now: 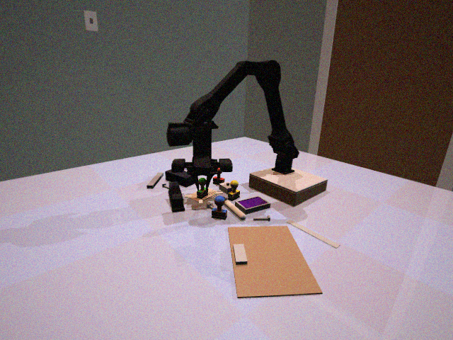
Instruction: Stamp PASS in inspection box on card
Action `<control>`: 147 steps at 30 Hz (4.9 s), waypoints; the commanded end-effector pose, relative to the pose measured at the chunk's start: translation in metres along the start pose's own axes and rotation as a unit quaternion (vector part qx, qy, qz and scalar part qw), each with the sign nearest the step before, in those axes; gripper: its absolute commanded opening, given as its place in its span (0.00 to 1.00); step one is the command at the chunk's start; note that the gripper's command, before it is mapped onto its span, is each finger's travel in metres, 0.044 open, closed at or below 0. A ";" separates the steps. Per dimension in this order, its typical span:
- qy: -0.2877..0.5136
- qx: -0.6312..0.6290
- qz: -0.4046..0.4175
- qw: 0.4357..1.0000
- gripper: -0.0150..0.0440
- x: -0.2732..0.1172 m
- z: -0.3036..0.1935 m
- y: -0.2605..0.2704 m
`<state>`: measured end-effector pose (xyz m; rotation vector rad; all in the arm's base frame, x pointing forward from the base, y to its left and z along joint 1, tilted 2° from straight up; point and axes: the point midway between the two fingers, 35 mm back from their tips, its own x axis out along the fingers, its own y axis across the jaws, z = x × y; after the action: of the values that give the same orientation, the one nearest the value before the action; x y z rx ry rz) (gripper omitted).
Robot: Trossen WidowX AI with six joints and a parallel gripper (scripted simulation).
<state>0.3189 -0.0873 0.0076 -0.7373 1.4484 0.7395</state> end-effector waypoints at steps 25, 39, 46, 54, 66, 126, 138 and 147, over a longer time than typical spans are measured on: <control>0.000 -0.002 0.000 1.000 0.25 0.004 0.000 0.000; 0.000 -0.002 0.000 1.000 0.25 0.005 0.000 0.000; 0.000 -0.002 0.000 1.000 0.25 0.005 0.000 0.000; 0.000 -0.002 0.000 1.000 0.25 0.005 0.000 0.000; 0.000 -0.002 0.000 1.000 0.25 0.002 0.000 0.000; -0.001 -0.002 0.000 1.000 0.25 -0.068 0.017 -0.003; -0.005 0.000 0.000 1.000 0.25 -0.070 0.101 -0.002; -0.006 0.000 0.000 1.000 0.25 -0.065 0.119 0.001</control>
<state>0.3855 0.0100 0.0742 -0.7398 1.4388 0.7506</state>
